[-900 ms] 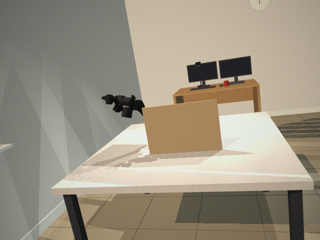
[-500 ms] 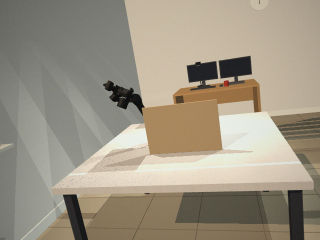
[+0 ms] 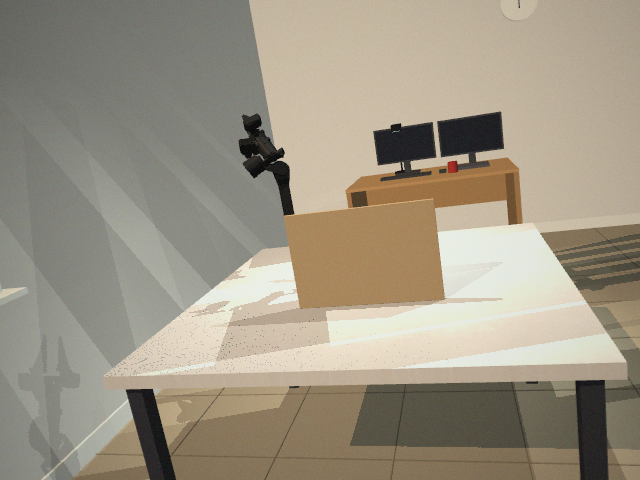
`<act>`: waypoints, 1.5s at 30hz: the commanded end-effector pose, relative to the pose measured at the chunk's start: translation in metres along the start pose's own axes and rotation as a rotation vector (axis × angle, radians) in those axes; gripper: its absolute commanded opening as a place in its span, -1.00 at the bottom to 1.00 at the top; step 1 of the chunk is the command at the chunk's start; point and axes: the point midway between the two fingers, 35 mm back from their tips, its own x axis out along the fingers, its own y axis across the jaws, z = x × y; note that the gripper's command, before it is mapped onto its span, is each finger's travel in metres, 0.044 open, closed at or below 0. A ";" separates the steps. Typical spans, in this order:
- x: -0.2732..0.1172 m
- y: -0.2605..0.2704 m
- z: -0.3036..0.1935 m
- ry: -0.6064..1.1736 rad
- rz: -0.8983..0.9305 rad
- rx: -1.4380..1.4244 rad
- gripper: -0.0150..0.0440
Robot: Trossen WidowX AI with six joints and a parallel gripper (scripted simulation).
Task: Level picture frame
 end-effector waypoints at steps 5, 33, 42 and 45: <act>0.016 0.000 -0.114 0.246 -0.171 0.140 0.39; -0.294 -0.092 -0.352 0.680 -1.536 -0.078 0.39; -0.419 -0.087 -0.272 0.460 -1.926 -0.471 0.39; -0.451 -0.073 -0.235 0.351 -2.018 -0.632 0.39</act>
